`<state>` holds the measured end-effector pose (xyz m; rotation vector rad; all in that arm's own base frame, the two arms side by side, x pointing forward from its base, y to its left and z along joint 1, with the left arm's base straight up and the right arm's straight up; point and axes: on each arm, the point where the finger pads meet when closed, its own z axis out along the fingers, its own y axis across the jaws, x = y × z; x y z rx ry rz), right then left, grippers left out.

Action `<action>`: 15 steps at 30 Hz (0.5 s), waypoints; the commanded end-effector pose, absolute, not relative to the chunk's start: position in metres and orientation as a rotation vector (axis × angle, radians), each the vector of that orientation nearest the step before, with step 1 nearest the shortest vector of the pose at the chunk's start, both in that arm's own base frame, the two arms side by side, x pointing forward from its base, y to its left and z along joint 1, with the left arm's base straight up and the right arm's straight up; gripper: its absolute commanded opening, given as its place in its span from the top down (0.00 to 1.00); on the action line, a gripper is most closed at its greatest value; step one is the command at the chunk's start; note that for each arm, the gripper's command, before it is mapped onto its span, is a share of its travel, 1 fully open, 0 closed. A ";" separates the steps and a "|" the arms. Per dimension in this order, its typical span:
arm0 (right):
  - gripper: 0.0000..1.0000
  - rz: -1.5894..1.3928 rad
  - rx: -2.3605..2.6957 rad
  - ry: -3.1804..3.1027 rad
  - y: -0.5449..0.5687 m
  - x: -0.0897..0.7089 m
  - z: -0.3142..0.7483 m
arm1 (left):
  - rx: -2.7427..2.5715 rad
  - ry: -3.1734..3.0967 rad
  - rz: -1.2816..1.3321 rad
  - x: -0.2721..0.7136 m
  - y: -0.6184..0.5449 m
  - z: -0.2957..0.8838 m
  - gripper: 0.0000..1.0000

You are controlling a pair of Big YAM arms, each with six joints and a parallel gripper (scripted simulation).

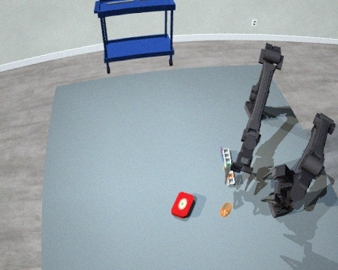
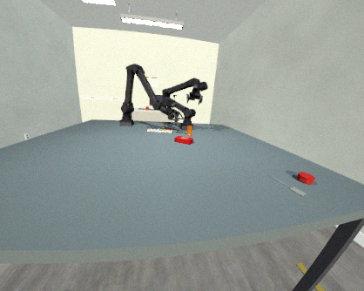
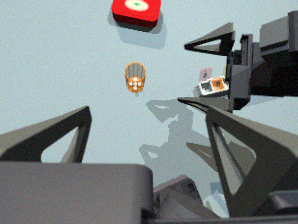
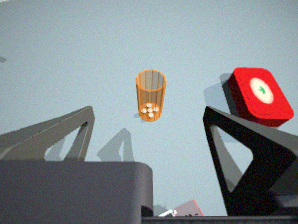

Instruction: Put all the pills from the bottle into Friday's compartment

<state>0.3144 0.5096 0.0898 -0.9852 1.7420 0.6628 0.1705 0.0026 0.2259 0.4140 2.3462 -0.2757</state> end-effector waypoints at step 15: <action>0.00 0.696 -0.927 1.671 0.531 0.331 0.132 | 0.410 2.214 -0.010 0.268 0.068 0.303 0.00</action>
